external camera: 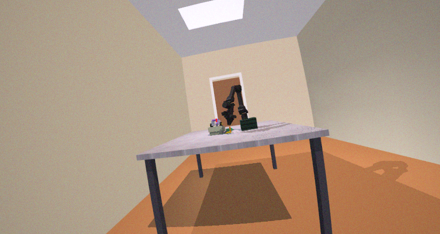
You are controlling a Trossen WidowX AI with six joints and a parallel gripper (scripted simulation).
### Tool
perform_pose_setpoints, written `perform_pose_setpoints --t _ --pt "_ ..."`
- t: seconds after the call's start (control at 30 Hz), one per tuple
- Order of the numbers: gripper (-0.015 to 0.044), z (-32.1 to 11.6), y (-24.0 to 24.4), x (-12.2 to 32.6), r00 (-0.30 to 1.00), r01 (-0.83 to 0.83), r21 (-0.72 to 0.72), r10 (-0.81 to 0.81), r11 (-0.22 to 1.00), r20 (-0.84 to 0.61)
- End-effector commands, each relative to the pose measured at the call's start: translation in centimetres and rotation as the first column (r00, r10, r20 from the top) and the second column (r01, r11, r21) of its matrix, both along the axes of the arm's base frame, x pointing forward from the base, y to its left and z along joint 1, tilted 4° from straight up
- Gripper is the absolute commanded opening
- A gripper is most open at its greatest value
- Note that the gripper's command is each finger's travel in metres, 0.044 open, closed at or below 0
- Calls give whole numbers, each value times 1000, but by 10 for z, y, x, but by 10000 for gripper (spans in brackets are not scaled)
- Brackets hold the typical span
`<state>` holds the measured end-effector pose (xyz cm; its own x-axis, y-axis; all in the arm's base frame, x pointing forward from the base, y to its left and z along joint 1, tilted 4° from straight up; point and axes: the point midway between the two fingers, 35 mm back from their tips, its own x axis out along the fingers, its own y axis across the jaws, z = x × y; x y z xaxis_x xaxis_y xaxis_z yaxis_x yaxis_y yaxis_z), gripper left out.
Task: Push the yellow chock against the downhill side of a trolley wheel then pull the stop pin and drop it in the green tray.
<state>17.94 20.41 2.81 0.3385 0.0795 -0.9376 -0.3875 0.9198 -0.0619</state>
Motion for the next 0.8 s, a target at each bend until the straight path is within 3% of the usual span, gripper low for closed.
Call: perform_pose_setpoints --t 0.0,0.33,0.77 --pt "190 11 -10 4 976 -219 -81 217 972 -36" --pt "190 23 -33 6 815 -580 -177 560 795 -153" --pt "190 41 -60 2 438 -899 -157 852 409 -288"
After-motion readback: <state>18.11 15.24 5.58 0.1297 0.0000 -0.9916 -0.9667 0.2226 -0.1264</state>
